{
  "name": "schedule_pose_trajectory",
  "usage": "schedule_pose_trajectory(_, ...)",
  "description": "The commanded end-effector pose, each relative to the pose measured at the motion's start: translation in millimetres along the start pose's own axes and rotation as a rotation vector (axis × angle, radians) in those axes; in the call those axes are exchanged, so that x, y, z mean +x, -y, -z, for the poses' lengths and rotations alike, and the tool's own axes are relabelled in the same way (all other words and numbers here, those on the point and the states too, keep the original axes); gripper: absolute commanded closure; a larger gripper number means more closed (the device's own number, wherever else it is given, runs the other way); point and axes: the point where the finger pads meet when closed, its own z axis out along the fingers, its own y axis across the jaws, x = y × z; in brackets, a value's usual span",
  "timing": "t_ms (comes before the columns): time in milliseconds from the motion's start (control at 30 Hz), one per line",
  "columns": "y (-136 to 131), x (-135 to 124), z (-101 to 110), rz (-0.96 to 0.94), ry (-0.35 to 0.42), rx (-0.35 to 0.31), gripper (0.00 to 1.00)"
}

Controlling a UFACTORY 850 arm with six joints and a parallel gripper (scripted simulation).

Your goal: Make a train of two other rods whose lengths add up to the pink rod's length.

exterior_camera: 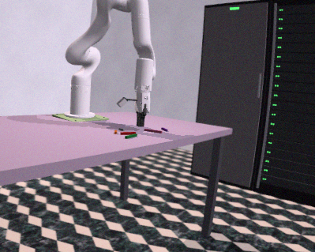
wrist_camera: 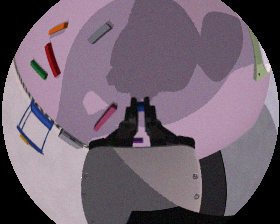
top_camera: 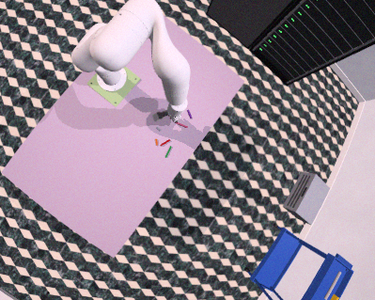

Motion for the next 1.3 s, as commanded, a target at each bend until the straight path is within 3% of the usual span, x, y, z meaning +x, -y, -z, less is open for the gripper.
schedule_pose_trajectory(0, 0.7, -0.4, 0.5, 0.000, 0.001, 0.001, 0.96)
schedule_pose_trajectory(1267, 0.7, -0.5, -11.7, 0.000, 0.001, 0.001, 0.96)
